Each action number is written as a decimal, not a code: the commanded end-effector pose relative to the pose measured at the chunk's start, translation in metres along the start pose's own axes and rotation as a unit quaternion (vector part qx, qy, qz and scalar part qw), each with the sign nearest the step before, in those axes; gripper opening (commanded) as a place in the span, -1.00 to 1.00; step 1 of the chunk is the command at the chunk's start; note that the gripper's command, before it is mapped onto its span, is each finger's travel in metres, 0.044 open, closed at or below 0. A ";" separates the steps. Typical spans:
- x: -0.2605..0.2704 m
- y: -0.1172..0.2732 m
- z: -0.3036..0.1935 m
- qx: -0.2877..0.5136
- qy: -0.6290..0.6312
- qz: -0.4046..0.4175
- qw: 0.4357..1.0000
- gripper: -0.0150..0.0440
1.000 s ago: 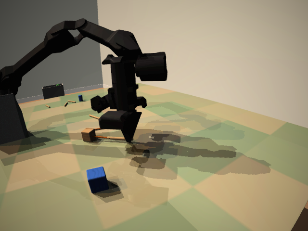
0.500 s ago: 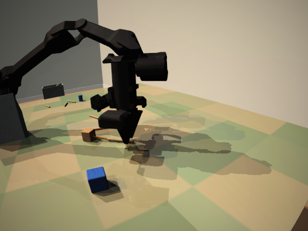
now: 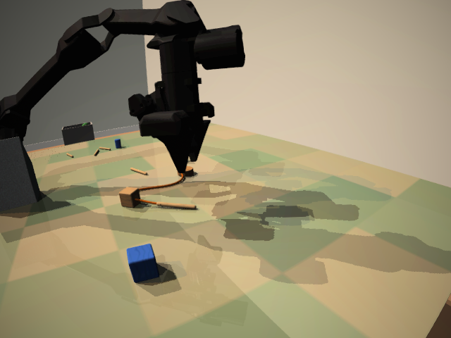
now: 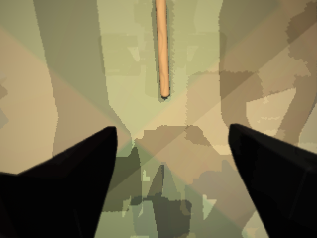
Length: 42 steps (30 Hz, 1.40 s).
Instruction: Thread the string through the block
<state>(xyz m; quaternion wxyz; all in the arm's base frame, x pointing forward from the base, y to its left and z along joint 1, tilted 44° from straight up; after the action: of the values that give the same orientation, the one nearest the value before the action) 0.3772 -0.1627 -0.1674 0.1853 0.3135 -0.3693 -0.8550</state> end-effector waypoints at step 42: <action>0.001 0.023 -0.002 0.003 -0.004 -0.004 1.000 1.00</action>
<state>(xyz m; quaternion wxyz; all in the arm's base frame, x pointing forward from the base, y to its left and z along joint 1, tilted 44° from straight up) 0.3791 -0.1794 -0.1515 0.1791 0.3126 -0.3711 -0.8558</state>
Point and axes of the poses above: the point midway between the two fingers, 35 mm back from their tips, its own y axis back along the fingers, its own x axis across the jaws, z = x × y, the point moved 2 cm from there along y, back along the fingers, and after that the axes turned 10 degrees about -y, right-handed, at the moved point
